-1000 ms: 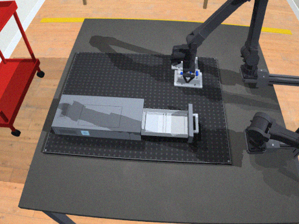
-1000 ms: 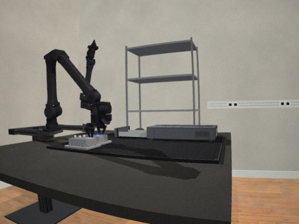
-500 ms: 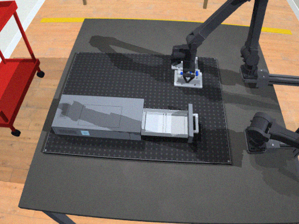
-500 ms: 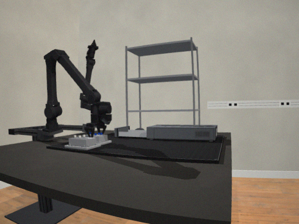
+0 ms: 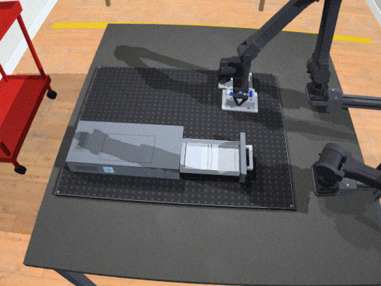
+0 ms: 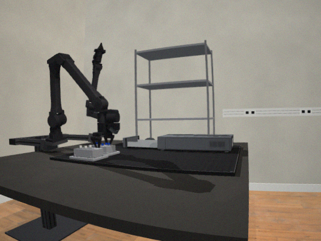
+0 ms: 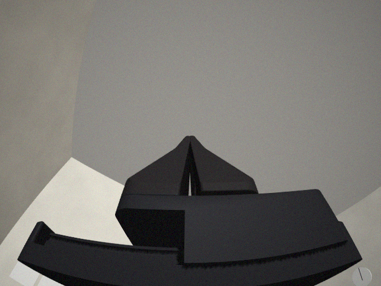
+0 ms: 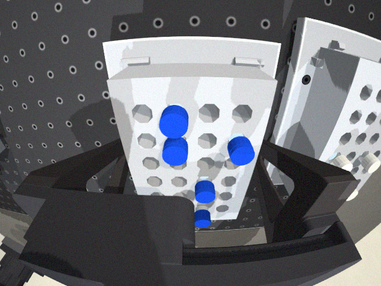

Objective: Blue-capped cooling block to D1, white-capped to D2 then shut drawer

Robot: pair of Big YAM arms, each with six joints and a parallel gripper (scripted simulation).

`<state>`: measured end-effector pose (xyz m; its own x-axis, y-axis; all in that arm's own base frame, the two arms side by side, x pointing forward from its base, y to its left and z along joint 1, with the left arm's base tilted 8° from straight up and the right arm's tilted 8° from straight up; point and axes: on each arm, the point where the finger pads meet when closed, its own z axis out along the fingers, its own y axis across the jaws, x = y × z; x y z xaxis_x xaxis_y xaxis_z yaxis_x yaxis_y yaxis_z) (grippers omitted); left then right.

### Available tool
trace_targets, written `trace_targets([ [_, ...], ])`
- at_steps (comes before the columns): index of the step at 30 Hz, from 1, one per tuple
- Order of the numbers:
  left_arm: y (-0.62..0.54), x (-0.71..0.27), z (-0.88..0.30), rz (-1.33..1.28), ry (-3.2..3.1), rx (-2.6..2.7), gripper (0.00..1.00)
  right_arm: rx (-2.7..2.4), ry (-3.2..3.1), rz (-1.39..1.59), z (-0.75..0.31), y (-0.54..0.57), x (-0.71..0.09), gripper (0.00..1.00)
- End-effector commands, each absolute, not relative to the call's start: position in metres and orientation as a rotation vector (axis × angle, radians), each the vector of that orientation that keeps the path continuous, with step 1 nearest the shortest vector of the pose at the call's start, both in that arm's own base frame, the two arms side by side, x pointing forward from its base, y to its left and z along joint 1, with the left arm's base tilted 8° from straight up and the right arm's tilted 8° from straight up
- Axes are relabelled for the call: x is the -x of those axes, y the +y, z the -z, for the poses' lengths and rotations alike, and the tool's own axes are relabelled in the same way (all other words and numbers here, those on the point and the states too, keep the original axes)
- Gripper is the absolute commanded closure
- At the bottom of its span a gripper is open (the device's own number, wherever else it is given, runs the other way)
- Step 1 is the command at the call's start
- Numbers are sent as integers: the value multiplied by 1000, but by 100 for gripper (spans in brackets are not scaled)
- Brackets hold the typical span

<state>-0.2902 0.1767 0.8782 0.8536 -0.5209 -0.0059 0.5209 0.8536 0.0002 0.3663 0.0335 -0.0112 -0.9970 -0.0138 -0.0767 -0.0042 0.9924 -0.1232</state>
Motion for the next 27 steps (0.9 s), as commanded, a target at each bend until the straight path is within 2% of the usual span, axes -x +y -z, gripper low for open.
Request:
trace_targets([
  [1, 163, 272, -886, 540, 39, -12, 100, 19, 2988, 171, -15, 39, -385, 0],
  [27, 163, 272, -886, 540, 39, -12, 100, 19, 2985, 169, -78, 50, -387, 0],
])
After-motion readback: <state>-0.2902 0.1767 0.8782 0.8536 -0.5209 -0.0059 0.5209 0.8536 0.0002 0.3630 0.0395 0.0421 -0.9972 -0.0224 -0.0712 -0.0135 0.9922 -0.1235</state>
